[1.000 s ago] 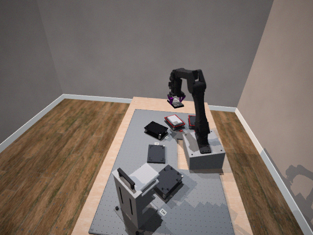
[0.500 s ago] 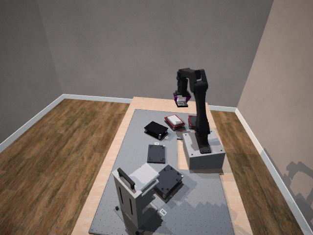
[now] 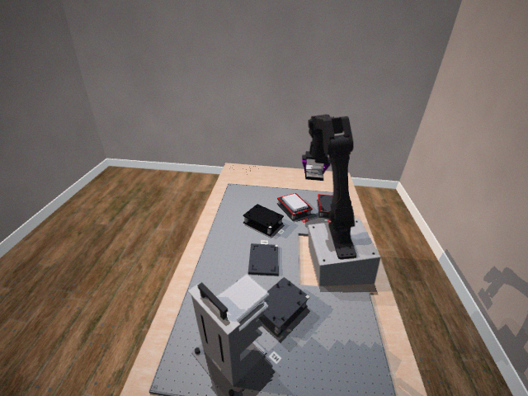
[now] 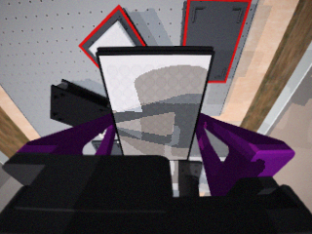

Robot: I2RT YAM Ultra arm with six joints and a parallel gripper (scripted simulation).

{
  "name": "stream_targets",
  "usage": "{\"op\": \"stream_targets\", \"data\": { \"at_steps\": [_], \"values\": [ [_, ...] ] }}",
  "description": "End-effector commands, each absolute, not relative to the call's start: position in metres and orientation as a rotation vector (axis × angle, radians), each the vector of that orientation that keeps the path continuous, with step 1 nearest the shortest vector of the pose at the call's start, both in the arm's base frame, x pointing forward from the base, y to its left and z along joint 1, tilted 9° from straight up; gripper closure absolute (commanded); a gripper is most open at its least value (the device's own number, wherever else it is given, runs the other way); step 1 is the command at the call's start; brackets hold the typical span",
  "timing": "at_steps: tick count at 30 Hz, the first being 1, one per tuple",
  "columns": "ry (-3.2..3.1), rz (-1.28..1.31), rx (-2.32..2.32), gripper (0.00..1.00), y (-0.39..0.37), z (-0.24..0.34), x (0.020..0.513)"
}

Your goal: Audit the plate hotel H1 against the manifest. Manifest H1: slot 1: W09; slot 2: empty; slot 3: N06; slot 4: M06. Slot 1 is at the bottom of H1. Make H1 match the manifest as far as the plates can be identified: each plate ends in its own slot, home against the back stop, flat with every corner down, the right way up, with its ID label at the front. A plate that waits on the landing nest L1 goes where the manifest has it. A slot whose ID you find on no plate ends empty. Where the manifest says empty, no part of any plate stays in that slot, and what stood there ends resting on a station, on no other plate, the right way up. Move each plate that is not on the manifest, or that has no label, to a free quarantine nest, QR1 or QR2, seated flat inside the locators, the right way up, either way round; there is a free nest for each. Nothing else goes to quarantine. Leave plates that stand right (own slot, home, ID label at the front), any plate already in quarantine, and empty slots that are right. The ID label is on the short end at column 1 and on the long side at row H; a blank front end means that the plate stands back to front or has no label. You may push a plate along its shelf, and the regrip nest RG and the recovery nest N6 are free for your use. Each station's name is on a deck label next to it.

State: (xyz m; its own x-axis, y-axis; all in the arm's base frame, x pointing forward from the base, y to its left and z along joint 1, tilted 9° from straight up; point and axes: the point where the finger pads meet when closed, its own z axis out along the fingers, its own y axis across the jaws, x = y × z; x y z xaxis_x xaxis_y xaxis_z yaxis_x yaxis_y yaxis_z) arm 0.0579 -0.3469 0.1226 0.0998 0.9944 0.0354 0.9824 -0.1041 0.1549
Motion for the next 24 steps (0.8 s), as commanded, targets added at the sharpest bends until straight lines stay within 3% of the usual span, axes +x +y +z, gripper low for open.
{"op": "stream_targets", "data": {
  "at_steps": [1,24],
  "values": [
    [2.035,0.177,2.241,0.14,-0.351,0.127,0.052],
    [2.036,0.175,2.242,0.14,-0.367,0.117,-0.012]
  ]
}}
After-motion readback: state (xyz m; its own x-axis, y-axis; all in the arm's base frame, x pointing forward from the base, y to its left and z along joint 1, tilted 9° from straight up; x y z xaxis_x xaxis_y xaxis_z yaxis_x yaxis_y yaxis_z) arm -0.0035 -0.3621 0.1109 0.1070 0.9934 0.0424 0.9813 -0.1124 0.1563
